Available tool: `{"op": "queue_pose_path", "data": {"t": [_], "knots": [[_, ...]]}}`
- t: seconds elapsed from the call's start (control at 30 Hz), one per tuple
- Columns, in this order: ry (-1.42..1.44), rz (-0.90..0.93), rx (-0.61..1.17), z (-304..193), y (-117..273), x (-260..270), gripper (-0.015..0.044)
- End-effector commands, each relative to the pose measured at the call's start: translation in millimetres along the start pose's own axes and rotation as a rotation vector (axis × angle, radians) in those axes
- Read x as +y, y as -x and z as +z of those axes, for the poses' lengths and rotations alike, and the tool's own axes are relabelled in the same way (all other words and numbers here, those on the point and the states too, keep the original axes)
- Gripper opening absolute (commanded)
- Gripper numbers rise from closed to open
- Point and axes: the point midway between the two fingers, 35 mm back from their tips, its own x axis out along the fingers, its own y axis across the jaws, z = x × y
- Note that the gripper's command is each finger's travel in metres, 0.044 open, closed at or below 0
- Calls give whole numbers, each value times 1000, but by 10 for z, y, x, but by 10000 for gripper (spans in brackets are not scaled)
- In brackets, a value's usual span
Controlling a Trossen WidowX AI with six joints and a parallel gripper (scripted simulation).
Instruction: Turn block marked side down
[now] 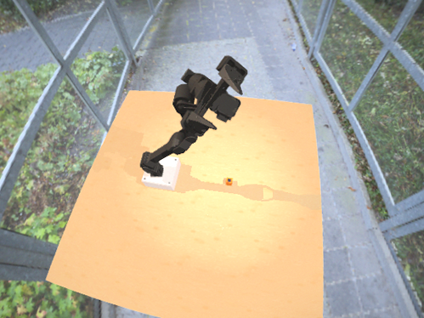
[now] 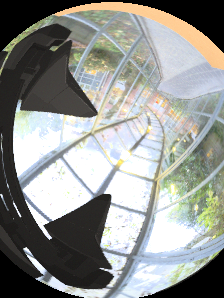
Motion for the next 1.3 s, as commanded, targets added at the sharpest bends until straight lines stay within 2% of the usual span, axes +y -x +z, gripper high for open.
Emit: {"op": "queue_pose_path", "data": {"t": [0.0,0.07,0.3,0.63,0.97,1.27], "knots": [[-8,0,4,-19,2,6,426],[-69,3,34,-174,20,59,440],[-198,27,301,-1183,5,497,440],[-192,-11,615,-2291,404,828,440],[-173,-65,1016,-3273,1285,1007,440],[-77,-165,1370,-3753,2373,845,440]]}}
